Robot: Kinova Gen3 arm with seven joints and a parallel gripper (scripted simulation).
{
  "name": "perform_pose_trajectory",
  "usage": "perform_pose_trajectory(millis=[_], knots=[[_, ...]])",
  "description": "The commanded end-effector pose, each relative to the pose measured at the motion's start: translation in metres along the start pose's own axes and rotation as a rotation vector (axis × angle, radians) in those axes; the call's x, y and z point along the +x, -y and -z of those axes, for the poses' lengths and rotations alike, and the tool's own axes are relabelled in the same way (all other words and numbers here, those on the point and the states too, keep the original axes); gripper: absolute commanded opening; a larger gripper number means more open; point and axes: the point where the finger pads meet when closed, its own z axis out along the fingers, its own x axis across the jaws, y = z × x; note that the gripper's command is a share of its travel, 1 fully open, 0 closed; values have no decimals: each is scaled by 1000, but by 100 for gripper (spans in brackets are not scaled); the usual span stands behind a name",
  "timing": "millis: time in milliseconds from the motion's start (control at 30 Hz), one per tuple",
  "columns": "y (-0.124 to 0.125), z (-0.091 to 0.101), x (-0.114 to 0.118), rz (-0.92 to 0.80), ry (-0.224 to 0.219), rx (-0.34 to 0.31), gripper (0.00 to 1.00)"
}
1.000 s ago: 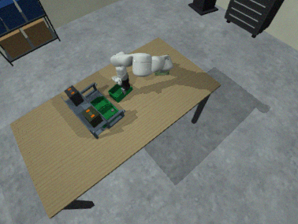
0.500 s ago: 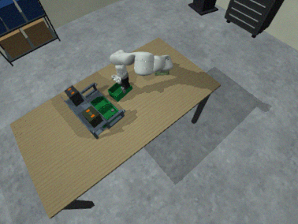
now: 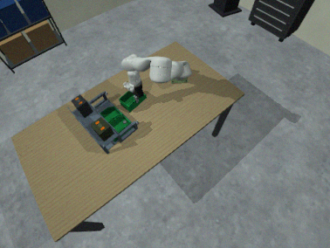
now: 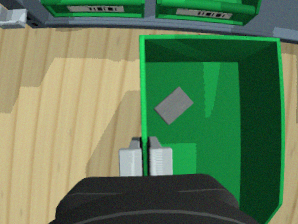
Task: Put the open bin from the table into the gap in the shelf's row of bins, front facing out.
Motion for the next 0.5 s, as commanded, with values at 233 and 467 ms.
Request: perform_pose_trajectory(millis=[233, 467], knots=[[1, 5, 2, -12, -3, 5, 0], [1, 6, 2, -15, -3, 6, 0]])
